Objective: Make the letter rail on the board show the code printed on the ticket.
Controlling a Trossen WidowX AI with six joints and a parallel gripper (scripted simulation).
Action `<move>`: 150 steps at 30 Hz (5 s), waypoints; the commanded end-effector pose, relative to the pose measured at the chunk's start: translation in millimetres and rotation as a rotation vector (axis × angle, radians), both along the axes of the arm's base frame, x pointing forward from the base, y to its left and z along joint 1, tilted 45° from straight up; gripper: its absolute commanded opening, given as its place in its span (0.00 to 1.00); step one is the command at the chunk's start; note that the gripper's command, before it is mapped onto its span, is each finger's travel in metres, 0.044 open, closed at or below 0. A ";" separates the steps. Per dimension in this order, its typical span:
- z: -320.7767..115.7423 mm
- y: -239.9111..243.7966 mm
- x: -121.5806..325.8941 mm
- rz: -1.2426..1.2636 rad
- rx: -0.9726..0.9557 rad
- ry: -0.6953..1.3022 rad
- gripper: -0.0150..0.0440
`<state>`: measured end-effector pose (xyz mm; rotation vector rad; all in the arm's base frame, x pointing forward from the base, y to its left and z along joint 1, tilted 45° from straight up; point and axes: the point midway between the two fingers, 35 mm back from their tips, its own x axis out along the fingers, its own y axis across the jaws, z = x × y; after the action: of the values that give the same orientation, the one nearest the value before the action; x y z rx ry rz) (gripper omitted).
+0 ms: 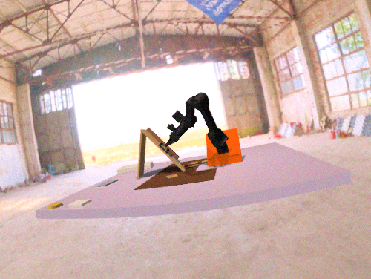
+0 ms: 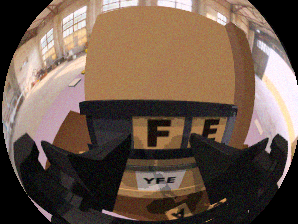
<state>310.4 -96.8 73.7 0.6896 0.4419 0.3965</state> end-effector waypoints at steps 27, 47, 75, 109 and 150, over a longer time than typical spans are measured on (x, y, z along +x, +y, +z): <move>4.7 -13.4 -20.9 0.005 -0.003 -0.003 0.75; 5.8 -15.7 -25.1 0.001 0.000 0.002 0.31; 34.0 4.5 -3.1 0.415 -0.143 0.457 0.25; 40.8 12.9 2.5 0.478 -0.145 0.485 0.25; 36.7 24.6 18.8 0.478 -0.145 0.484 0.25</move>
<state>327.3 -73.6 110.6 0.5262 1.0966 0.6413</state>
